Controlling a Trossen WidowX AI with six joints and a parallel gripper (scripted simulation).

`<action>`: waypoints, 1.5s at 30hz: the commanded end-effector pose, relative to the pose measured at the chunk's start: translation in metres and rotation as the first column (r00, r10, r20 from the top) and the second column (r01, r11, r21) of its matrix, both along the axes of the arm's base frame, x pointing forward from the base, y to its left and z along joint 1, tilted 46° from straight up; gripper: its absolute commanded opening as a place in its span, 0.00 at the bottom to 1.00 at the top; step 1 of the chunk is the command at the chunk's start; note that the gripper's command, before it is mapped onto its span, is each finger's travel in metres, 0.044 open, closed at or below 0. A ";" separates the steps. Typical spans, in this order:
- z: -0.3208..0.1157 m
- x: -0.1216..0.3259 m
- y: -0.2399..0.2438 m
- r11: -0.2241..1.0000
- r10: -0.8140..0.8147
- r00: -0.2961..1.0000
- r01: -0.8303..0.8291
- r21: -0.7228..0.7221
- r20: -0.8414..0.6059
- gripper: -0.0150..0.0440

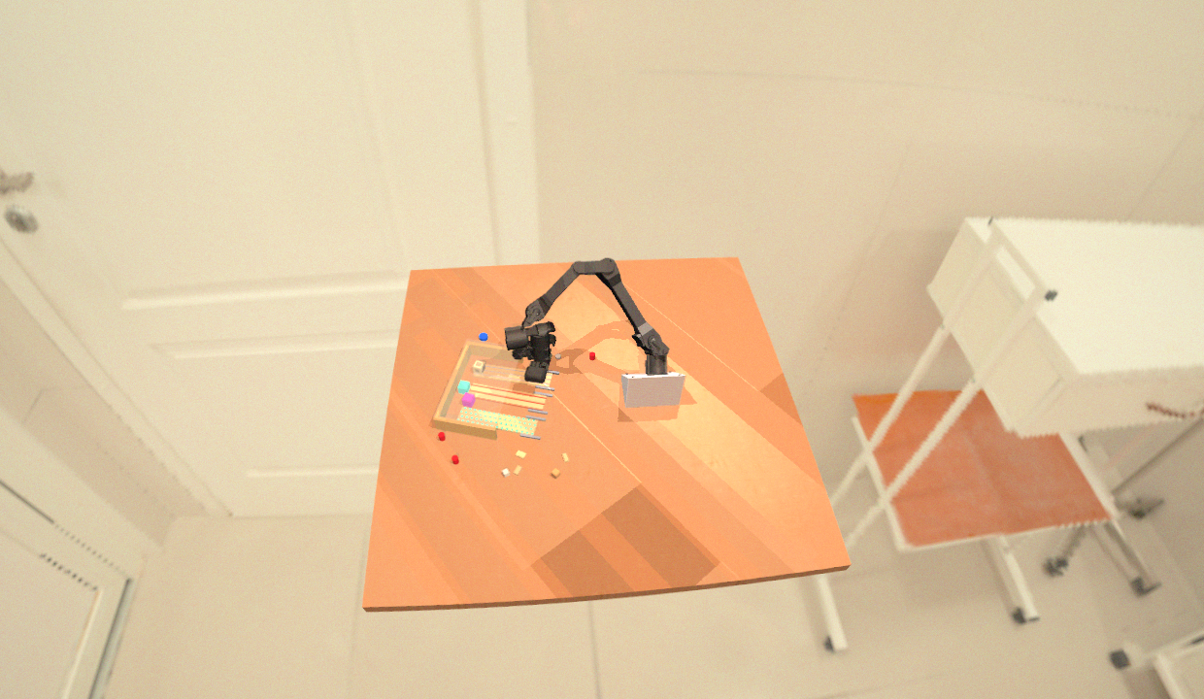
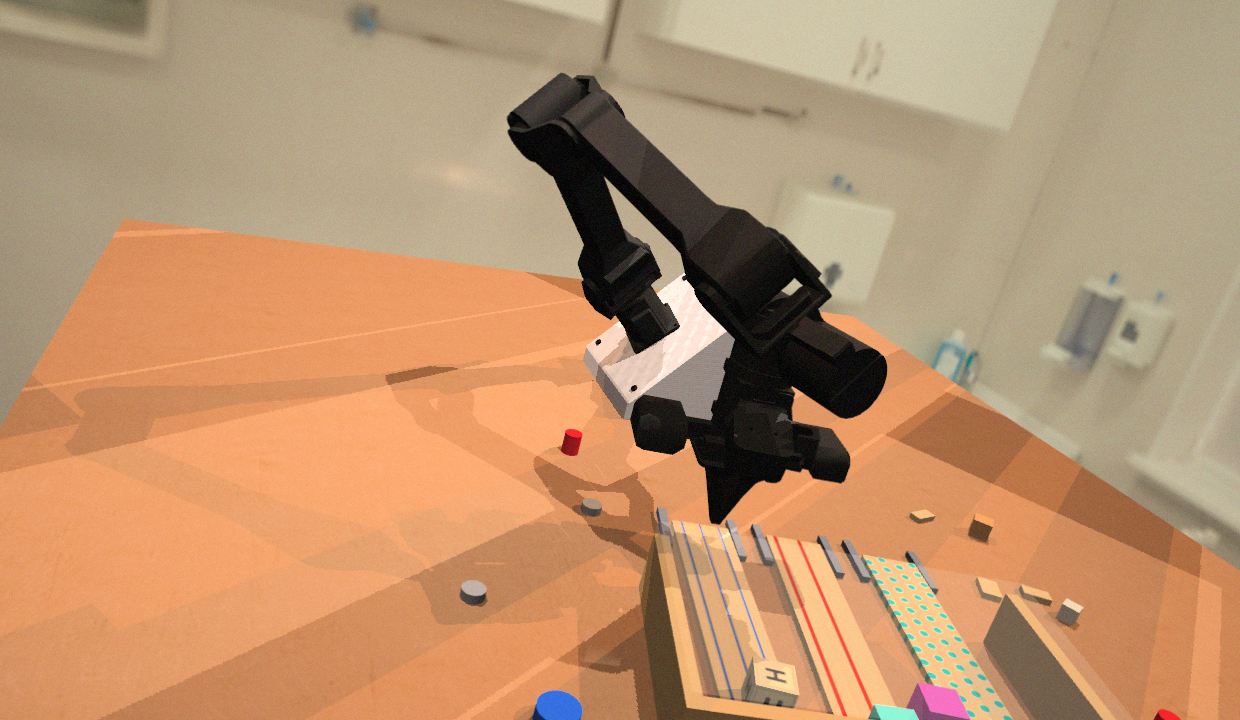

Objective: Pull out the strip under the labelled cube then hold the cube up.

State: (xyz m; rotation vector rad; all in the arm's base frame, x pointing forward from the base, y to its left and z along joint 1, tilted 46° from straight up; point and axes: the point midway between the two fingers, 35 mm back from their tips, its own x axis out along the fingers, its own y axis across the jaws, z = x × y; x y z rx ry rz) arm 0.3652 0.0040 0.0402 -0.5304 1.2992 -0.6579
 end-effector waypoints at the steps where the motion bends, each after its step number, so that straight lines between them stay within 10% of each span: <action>1: -0.005 0.000 -0.007 1.000 0.001 1.000 -0.001 -0.007 -0.004 0.25; 45: -0.015 0.001 -0.018 1.000 0.001 1.000 -0.001 -0.009 -0.004 0.25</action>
